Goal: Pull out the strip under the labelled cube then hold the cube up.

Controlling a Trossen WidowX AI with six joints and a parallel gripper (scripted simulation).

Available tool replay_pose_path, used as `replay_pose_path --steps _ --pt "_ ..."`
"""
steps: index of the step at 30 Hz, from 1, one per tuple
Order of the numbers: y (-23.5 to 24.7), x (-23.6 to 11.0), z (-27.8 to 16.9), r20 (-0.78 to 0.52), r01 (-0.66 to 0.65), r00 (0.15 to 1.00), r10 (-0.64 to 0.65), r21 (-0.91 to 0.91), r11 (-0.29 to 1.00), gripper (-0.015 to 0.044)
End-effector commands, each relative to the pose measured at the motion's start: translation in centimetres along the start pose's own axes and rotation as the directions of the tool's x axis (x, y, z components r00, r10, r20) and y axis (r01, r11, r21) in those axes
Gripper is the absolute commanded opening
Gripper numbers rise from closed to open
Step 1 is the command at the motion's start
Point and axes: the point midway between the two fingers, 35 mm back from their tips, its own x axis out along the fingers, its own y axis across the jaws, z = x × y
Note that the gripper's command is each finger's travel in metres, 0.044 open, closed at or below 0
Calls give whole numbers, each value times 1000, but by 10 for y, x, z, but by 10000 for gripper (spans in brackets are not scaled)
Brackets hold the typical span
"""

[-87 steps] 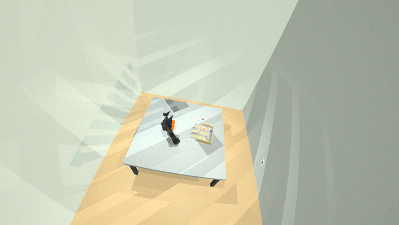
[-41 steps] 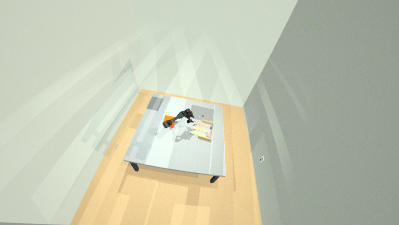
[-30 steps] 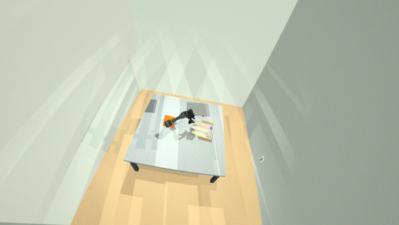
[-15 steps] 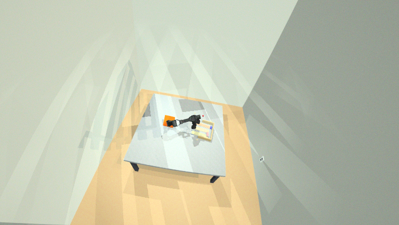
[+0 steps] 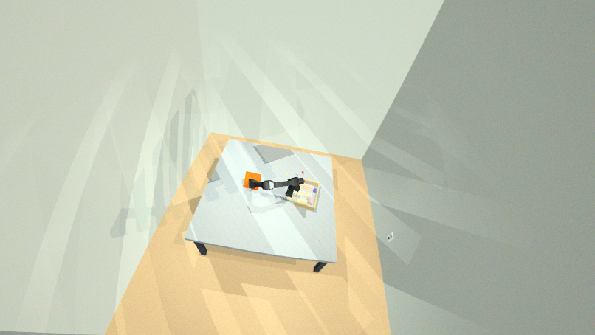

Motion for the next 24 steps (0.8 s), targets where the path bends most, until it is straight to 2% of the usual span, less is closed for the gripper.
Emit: replay_pose_path --steps 1,24 --pt "0 4 0 -8 -2 1000 2 6 1000 0" --pt "2 42 1 -8 -2 1000 2 6 1000 0"
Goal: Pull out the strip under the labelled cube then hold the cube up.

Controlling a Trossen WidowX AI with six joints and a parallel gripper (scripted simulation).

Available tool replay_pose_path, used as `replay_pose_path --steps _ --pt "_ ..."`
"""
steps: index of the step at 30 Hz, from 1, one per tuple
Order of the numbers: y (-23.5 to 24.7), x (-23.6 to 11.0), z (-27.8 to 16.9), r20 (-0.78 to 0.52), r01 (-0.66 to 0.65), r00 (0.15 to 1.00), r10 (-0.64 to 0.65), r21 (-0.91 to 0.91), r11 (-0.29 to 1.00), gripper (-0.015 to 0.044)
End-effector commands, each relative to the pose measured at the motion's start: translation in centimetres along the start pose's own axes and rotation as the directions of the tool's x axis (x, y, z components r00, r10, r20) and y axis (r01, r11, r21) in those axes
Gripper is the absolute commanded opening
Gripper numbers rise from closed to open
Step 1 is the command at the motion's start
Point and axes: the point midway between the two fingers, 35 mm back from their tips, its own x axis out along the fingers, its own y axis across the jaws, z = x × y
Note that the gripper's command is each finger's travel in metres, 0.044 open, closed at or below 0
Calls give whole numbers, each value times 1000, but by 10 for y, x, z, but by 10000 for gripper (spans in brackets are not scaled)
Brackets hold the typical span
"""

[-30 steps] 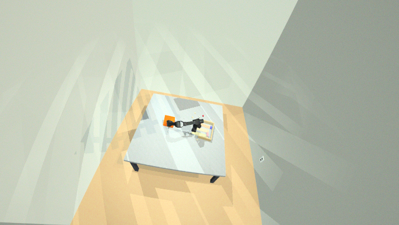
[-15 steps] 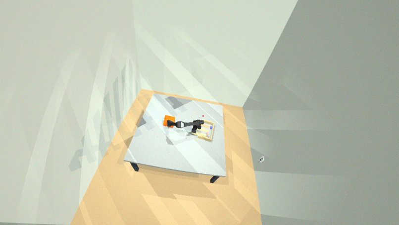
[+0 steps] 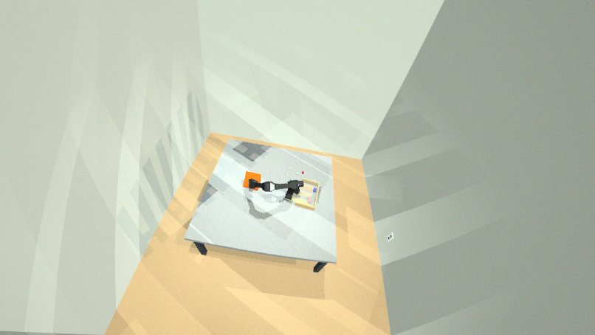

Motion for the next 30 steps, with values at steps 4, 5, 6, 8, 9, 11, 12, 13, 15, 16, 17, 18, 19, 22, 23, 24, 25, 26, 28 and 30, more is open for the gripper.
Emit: replay_pose_path --steps 4,5,6,8,9,11,12,13,15,16,17,18,19,22,23,24,25,26,28,30 --pt "0 12 -1 1 4 1000 -4 -6 1000 0" --pt "0 13 -1 1 5 1000 -5 -6 1000 0" --pt "0 15 -1 1 5 1000 -5 -6 1000 0" --pt "0 18 -1 1 5 1000 -5 -6 1000 0" --pt "0 20 -1 1 5 1000 -5 -6 1000 0" --pt "1 23 -2 1 6 1000 -6 -6 1000 0" --pt "1 25 -2 1 6 1000 -6 -6 1000 0" --pt "1 26 -2 1 6 1000 -6 -6 1000 0" --pt "1 30 -2 1 6 1000 -6 -6 1000 0" --pt "1 31 -2 1 7 1000 -7 -6 1000 0" --pt "1 32 -2 1 7 1000 -7 -6 1000 0" --pt "1 32 -3 1 7 1000 -7 -6 1000 0" --pt "1 32 -3 1 7 1000 -7 -6 1000 0" --pt "1 32 -3 1 7 1000 -7 -6 1000 0" --pt "1 32 -3 1 7 1000 -7 -6 1000 0" --pt "1 32 -3 1 7 1000 -7 -6 1000 0" --pt "1 32 -3 1 7 1000 -7 -6 1000 0" --pt "1 32 -3 1 7 1000 -7 -6 1000 0" --pt "1 32 -3 1 7 1000 -7 -6 1000 0" --pt "1 32 -3 1 7 1000 -7 -6 1000 0"
